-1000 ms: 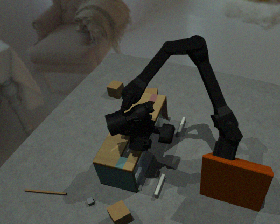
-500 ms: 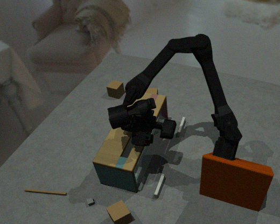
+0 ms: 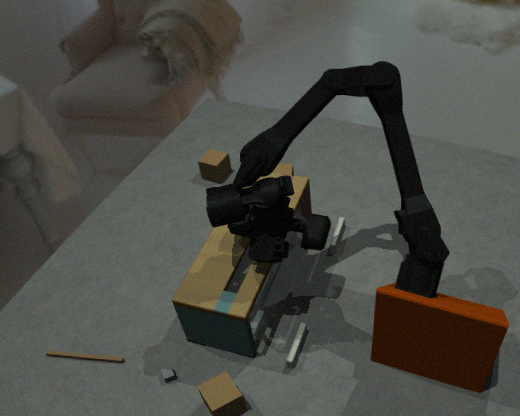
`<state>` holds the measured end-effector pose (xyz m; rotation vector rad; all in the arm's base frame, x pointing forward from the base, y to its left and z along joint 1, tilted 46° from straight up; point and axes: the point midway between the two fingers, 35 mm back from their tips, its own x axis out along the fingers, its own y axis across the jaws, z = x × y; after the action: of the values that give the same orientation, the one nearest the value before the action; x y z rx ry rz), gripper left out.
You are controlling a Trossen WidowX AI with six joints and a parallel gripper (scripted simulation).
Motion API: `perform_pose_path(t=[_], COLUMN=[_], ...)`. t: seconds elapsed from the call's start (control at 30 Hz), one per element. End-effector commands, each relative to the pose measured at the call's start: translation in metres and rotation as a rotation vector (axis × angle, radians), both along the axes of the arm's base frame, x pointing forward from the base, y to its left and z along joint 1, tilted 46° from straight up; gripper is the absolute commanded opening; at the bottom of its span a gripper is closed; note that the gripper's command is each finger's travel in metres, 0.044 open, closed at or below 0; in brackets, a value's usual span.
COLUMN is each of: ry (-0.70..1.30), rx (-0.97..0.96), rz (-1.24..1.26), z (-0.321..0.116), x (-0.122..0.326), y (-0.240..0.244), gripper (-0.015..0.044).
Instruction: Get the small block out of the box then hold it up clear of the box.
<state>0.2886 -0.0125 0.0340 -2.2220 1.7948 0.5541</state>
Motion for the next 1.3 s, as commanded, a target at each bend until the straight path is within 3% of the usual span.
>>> perform_pose_path(t=[0.0,1.27], ry=[0.004,0.003], rx=[-0.005,-0.008], rz=[-0.005,-0.006], z=[0.004,0.041], x=[0.0,0.011], y=[-0.007,-0.042], gripper=[0.04,0.04])
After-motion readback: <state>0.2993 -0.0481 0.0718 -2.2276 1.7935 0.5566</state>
